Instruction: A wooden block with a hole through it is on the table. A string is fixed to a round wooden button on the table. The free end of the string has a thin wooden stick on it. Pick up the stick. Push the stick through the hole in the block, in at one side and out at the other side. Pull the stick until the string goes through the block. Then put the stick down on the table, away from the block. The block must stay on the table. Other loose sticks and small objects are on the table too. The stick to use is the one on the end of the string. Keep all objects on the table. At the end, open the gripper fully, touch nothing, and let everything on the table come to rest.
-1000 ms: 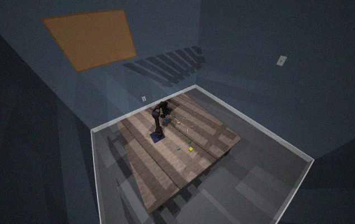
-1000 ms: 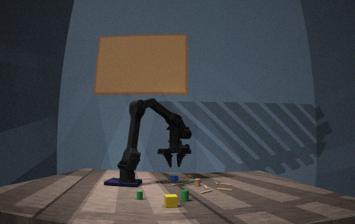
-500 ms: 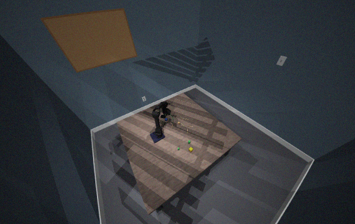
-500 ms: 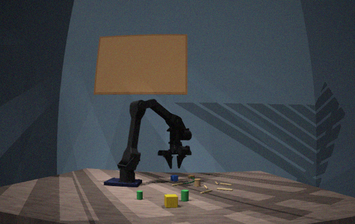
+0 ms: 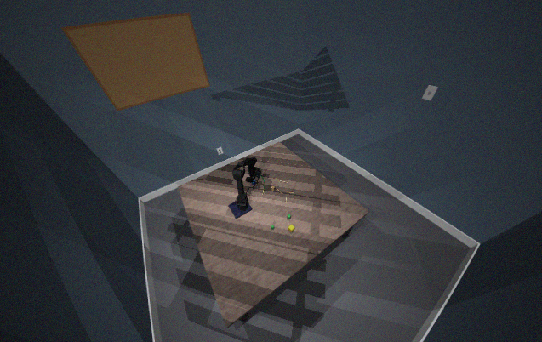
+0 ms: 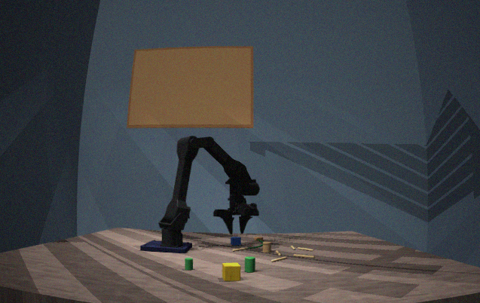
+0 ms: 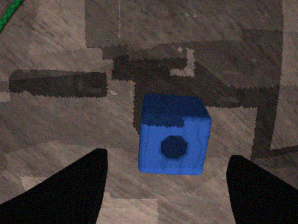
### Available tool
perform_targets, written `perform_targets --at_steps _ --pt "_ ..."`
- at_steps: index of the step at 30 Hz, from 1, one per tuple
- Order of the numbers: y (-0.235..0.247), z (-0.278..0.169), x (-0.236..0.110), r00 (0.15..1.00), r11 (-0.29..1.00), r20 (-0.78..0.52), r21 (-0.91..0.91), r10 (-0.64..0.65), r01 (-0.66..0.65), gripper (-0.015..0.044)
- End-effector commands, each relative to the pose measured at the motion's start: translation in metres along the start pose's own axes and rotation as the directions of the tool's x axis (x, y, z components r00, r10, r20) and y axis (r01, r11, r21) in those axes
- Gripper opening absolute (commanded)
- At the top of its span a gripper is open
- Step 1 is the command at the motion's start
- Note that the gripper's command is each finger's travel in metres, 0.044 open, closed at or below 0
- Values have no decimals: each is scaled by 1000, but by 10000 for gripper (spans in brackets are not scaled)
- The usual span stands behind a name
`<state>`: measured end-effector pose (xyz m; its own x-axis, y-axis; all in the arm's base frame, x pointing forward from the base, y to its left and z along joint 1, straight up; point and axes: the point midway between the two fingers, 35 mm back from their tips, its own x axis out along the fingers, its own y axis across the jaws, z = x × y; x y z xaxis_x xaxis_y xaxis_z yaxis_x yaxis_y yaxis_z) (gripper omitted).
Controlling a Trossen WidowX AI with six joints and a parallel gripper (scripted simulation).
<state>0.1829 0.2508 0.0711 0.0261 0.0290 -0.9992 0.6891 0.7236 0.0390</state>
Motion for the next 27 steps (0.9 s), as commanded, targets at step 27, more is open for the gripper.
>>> perform_targets --at_steps 27 --pt "-3 0 26 1000 1000 -1 0 -5 5 57"
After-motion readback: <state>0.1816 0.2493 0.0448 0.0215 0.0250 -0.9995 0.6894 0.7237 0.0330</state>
